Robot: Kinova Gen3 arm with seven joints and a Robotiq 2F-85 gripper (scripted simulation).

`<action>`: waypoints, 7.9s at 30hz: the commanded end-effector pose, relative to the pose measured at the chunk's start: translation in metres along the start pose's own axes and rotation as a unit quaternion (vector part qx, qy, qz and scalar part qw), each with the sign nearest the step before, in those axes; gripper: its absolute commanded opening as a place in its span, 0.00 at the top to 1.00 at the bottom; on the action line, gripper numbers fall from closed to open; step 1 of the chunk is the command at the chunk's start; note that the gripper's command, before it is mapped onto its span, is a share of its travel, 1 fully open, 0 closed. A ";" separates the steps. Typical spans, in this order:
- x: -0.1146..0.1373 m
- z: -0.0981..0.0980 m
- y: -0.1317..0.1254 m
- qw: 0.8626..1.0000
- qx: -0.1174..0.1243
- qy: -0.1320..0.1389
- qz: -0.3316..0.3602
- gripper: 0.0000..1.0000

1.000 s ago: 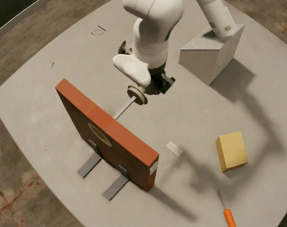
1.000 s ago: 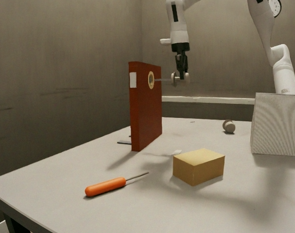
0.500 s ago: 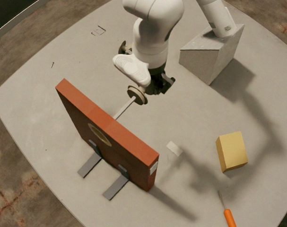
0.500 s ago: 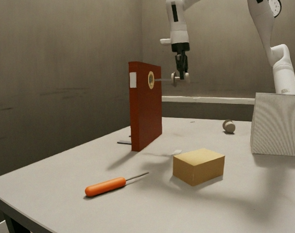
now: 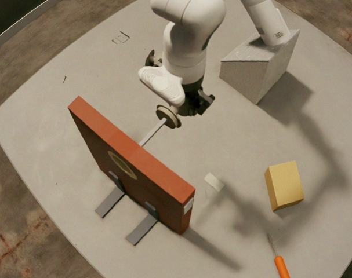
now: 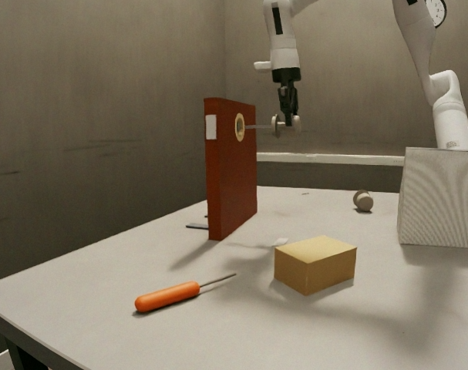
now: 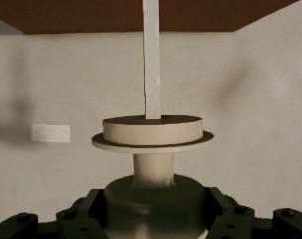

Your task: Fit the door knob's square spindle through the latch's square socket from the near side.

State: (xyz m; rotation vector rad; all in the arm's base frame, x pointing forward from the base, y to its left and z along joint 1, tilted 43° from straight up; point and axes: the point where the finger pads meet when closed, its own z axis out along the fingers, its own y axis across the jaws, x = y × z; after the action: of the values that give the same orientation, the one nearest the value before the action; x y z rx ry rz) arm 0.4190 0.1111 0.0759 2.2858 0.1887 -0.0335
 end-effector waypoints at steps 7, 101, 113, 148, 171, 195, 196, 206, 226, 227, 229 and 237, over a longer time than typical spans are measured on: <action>0.000 -0.001 0.000 1.000 0.000 0.001 0.000 0.37; 0.015 -0.002 0.000 1.000 0.000 0.001 0.000 0.37; 0.017 -0.002 0.000 1.000 0.000 0.001 0.000 0.37; 0.025 -0.002 0.000 1.000 0.000 0.001 0.000 0.37; 0.027 -0.003 0.000 1.000 0.000 0.001 0.000 0.37; 0.028 -0.003 0.000 1.000 0.000 0.001 0.000 0.37; 0.028 -0.003 0.000 1.000 0.000 0.001 0.000 0.37; 0.028 -0.003 0.000 1.000 0.000 0.001 0.000 0.37; 0.030 -0.003 0.000 1.000 0.000 0.001 0.000 0.37; 0.030 -0.003 0.000 1.000 0.000 0.001 0.000 0.37; 0.030 -0.003 0.000 1.000 0.000 0.001 0.000 0.37; 0.030 -0.003 0.000 1.000 0.000 0.001 0.000 0.37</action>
State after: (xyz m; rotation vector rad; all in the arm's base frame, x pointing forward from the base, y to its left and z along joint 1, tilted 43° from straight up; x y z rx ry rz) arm 0.4479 0.1163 0.0745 2.2858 0.1886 -0.0335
